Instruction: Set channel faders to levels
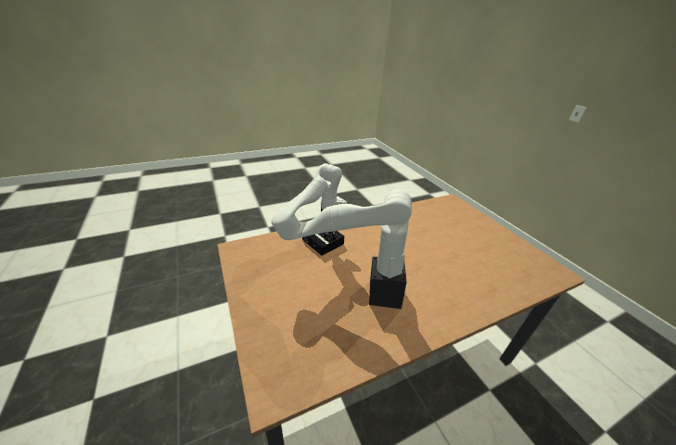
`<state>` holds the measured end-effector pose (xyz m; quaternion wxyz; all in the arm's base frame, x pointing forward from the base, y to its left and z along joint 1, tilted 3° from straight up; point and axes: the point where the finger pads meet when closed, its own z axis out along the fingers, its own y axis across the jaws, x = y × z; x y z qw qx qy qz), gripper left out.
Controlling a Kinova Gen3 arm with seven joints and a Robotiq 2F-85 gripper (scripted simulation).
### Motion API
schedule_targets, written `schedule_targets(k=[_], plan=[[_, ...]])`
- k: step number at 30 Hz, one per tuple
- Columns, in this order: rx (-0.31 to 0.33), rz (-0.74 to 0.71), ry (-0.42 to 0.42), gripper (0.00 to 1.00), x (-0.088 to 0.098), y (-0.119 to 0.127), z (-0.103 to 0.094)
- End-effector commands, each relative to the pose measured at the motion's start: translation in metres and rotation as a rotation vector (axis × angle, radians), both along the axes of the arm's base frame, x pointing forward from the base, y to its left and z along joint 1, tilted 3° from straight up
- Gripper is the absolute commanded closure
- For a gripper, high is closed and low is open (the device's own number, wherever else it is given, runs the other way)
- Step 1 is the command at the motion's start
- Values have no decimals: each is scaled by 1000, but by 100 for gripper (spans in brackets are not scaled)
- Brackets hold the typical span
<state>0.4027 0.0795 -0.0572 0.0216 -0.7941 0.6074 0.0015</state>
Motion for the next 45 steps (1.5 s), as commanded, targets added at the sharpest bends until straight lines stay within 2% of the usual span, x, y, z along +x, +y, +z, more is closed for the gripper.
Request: schedule_targets(k=[1, 45], plan=[[2, 1, -1, 100, 0, 1, 1], [2, 1, -1, 100, 2, -4, 5]])
